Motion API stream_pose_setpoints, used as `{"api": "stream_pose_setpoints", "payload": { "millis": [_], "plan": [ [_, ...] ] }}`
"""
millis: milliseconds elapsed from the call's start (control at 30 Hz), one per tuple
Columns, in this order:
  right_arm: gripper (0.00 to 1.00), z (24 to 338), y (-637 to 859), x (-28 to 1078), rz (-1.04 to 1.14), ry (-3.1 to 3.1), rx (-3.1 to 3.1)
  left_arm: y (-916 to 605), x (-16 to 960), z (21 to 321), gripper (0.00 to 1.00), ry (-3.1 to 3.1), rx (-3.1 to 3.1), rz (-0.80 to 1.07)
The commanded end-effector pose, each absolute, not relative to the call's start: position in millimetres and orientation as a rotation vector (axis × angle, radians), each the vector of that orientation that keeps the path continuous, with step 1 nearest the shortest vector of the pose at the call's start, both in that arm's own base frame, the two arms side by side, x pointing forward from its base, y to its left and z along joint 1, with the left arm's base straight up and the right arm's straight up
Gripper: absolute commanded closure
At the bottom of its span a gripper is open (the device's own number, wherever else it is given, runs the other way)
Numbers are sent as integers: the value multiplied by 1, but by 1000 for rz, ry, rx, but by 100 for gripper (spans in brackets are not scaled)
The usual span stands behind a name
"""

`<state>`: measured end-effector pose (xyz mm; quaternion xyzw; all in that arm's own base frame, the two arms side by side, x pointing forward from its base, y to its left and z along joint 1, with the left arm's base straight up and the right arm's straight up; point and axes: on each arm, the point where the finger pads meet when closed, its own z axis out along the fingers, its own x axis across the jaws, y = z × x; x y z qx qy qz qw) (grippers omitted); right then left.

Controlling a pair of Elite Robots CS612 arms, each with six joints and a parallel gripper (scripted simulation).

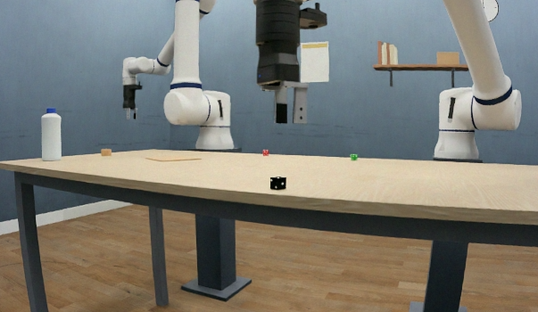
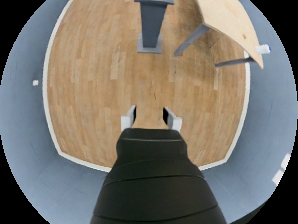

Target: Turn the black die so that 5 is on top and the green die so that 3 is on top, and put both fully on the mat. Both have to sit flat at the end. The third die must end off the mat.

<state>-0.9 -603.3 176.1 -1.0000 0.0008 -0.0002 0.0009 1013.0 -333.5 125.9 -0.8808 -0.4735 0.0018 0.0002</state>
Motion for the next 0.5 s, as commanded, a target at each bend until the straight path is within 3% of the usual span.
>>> {"api": "stream_pose_setpoints", "payload": {
  "millis": [0, 467],
  "plan": [
    [0, 177, -604, -1, 0, 3, -3141, -334, 1013, 126, 0, -1615, -2695, 0],
    [0, 177, -604, -1, 0, 3, -3141, -338, 1012, 119, 0, -2179, -2264, 0]
  ]
}}
